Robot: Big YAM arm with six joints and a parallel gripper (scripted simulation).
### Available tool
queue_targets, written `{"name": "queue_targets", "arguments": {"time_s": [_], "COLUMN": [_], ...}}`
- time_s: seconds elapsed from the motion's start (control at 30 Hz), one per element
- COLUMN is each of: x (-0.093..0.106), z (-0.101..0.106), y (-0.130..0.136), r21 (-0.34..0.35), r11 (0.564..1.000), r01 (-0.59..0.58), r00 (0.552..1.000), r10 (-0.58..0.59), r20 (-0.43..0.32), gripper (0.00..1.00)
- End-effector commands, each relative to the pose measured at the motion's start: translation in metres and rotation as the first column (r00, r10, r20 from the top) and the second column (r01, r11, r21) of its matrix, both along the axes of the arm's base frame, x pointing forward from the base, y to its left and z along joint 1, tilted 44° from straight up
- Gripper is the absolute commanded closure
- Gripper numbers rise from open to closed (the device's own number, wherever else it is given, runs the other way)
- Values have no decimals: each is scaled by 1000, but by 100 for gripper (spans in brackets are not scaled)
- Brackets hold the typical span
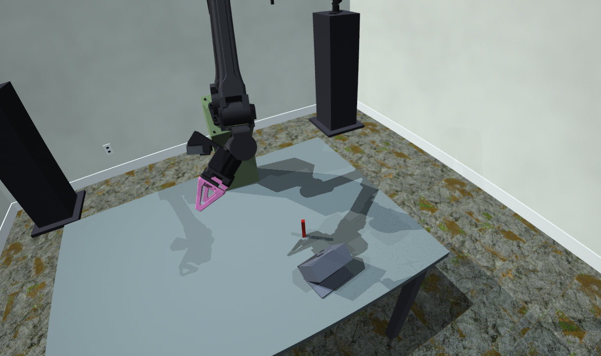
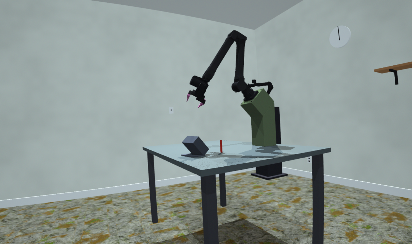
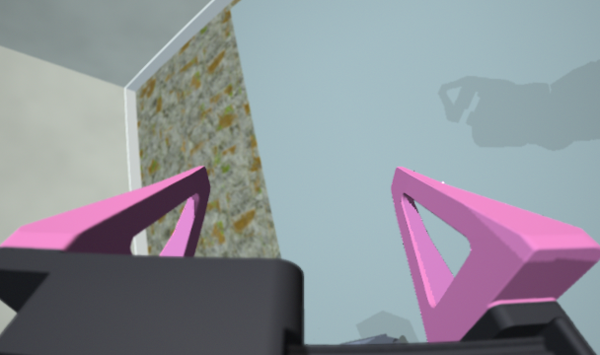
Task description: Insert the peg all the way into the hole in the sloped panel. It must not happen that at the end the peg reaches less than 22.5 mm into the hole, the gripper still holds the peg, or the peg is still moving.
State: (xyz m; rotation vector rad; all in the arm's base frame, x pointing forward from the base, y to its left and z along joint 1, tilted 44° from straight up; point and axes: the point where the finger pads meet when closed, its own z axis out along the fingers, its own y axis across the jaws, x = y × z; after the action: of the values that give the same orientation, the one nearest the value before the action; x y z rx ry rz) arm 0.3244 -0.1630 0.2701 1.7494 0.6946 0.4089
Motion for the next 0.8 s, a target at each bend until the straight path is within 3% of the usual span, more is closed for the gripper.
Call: {"name": "queue_targets", "arguments": {"time_s": [0.0, 0.53, 0.63, 0.77], "x": [0, 0, 14, 36], "z": [3, 3, -2, -18], "y": [0, 0, 10, 30], "r21": [-1, -1, -18, -49], "r11": [1000, 1000, 998, 984], "r01": [1, 1, -53, -169], "r00": [1000, 1000, 998, 977], "r10": [-1, -1, 53, 161], "r20": [7, 7, -35, -143], "gripper": [0, 0, 0, 0]}}
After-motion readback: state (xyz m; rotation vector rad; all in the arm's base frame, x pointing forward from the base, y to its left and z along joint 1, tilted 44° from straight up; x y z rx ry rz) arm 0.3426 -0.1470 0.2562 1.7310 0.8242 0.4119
